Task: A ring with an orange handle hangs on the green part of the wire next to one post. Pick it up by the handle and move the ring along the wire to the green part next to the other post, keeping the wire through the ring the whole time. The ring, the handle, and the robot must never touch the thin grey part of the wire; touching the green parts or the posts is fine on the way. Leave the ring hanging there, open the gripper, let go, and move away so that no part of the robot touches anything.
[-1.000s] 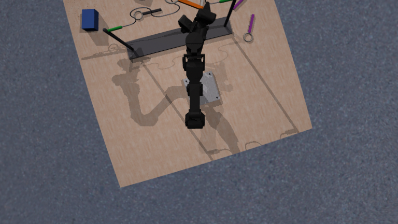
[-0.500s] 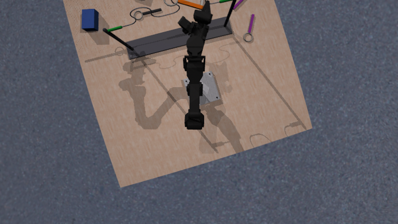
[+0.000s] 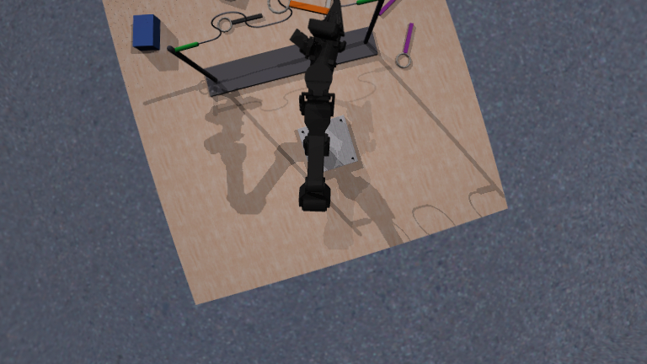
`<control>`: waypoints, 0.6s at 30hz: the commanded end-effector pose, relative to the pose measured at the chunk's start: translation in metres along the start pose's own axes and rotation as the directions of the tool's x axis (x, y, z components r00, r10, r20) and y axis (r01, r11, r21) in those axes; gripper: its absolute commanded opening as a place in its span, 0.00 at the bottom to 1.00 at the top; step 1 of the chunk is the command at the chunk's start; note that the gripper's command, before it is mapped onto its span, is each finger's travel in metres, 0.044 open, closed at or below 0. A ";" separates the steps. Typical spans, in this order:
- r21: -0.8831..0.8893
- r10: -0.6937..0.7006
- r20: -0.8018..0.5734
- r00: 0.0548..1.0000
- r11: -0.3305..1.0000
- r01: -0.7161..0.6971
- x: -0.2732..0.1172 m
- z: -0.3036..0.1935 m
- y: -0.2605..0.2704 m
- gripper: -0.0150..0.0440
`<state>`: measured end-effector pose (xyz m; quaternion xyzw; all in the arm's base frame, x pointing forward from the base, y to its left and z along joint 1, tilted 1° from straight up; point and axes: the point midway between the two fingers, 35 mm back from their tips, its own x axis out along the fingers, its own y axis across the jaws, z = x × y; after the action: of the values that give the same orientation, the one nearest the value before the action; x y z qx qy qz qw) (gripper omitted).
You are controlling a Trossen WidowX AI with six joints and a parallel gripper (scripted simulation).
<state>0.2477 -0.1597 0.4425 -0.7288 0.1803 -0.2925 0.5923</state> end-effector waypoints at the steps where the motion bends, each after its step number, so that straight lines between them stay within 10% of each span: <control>1: -0.048 -0.030 0.006 1.000 0.998 0.030 -0.001 -0.001 -0.003 0.00; 18: -0.218 -0.123 0.039 0.992 0.967 0.129 0.000 0.000 -0.009 0.00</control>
<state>0.2475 -0.1578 0.4501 -0.7928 0.1610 -0.2974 0.5071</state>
